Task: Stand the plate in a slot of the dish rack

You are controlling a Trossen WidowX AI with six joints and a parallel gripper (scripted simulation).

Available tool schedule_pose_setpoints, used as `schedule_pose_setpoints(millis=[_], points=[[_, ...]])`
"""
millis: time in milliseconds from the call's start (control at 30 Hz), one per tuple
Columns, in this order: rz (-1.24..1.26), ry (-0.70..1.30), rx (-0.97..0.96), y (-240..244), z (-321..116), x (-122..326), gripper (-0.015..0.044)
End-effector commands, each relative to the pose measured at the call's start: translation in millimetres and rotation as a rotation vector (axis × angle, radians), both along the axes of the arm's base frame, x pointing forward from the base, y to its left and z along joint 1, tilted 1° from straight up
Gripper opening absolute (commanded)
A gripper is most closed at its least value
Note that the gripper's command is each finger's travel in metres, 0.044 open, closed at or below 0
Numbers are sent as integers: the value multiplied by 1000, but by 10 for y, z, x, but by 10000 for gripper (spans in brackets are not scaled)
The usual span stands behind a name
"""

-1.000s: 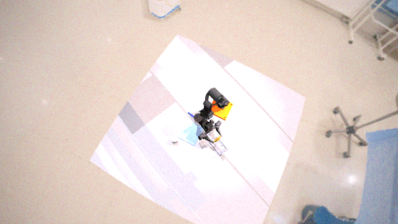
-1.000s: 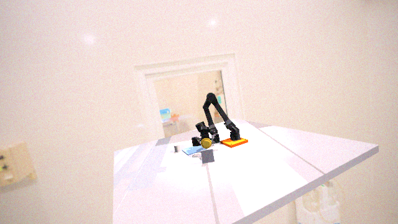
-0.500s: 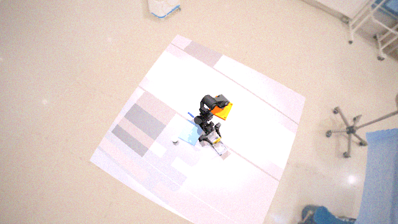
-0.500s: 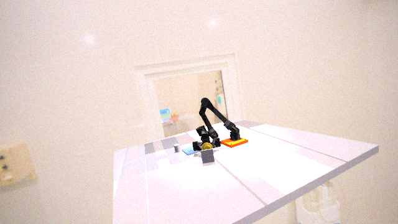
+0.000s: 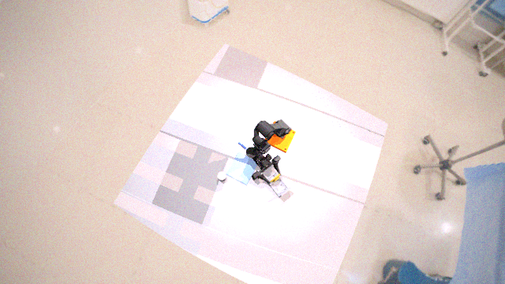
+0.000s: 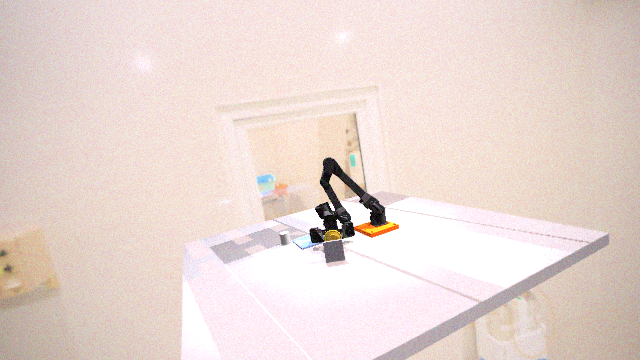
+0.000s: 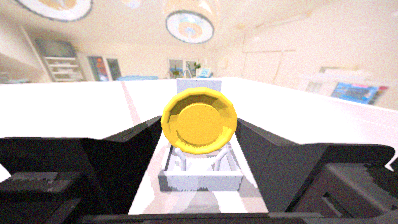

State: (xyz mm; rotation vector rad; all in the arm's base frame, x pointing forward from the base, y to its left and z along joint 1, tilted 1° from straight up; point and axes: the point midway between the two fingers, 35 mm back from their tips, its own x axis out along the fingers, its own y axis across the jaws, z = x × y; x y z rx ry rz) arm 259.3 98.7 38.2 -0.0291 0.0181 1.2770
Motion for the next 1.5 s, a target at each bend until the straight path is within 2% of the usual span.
schedule_pose_setpoints(millis=[0, 400, 733, 1200, 1467], points=[[0, 0, 0, 0, 0, 0, 79], [0, 0, 0, 0, 0, 0, 394], [0, -1, 0, -2, 50, 16, 400], [-2, -18, 9, 5, 1132, 76, 400], [-39, 10, 8, -20, 1201, 174, 400]])
